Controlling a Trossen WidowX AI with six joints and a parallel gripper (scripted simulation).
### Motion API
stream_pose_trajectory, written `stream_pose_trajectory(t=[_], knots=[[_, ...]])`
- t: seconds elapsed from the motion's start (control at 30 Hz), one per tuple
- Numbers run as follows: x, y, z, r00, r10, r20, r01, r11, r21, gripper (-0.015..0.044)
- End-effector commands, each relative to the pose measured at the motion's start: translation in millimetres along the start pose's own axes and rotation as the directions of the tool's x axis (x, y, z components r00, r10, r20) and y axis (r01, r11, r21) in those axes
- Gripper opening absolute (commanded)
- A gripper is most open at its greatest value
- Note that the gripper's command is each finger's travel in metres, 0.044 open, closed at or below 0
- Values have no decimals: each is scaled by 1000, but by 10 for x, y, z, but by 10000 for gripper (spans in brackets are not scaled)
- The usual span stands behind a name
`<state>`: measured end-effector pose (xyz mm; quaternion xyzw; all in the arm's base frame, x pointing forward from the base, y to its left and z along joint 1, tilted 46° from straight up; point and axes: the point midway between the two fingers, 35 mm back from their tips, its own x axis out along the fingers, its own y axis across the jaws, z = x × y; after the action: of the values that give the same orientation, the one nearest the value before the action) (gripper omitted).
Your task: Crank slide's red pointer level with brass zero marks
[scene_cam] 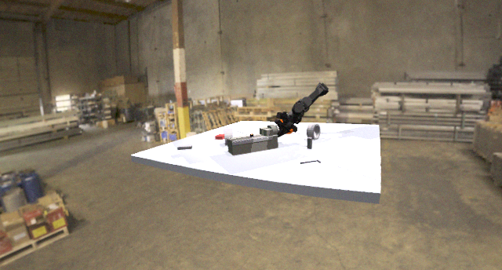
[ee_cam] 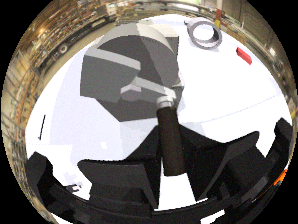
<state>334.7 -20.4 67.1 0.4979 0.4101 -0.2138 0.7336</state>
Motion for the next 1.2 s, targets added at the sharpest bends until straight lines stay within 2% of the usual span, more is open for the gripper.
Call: stream_pose_trajectory(t=[0.0,1.17], knots=[[-5,-6,5,1000,-1,2,1,1000,3,0],[-141,-71,137,1000,-2,2,2,1000,2,0]])
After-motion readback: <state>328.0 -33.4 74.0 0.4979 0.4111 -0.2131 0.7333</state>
